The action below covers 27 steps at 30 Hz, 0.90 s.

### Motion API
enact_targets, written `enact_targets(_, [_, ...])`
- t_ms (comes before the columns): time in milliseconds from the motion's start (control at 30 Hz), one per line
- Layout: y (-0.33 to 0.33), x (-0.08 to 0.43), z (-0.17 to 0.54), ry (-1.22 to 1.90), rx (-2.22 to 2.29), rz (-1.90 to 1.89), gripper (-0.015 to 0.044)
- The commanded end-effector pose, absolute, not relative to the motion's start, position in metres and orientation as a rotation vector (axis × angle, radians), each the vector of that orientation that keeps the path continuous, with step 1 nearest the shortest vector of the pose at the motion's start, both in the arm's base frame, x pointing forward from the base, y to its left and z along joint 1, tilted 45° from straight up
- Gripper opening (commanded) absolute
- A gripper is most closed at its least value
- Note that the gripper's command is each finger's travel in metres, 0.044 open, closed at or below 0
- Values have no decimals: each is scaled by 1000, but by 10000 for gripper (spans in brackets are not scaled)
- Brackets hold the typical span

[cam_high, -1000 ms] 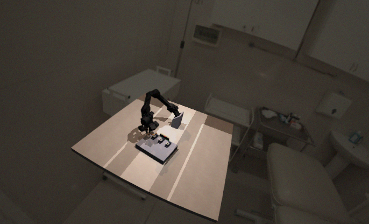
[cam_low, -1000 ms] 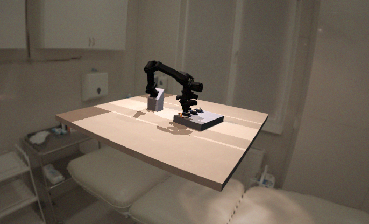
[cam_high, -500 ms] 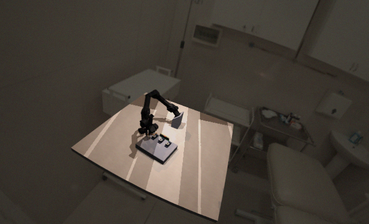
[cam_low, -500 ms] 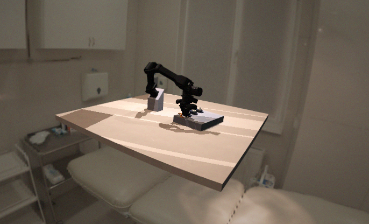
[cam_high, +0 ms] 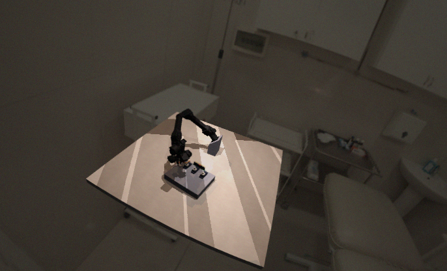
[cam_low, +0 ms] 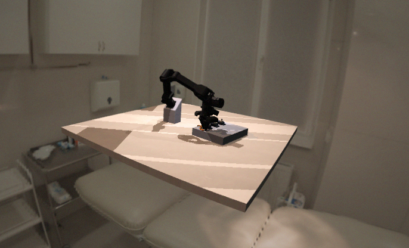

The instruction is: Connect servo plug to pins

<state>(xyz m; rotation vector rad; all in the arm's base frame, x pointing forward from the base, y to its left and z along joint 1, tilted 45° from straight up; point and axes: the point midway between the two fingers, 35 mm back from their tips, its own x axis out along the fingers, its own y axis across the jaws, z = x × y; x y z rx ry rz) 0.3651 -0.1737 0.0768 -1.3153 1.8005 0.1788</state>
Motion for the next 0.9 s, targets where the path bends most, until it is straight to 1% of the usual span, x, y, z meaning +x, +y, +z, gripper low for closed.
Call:
enact_targets(0, [-168, 366, 83, 1800, -1315, 178, 0])
enact_targets(300, [-134, 368, 116, 1800, -1314, 179, 0])
enact_targets(867, [-86, 347, 78, 1734, -1064, -96, 0])
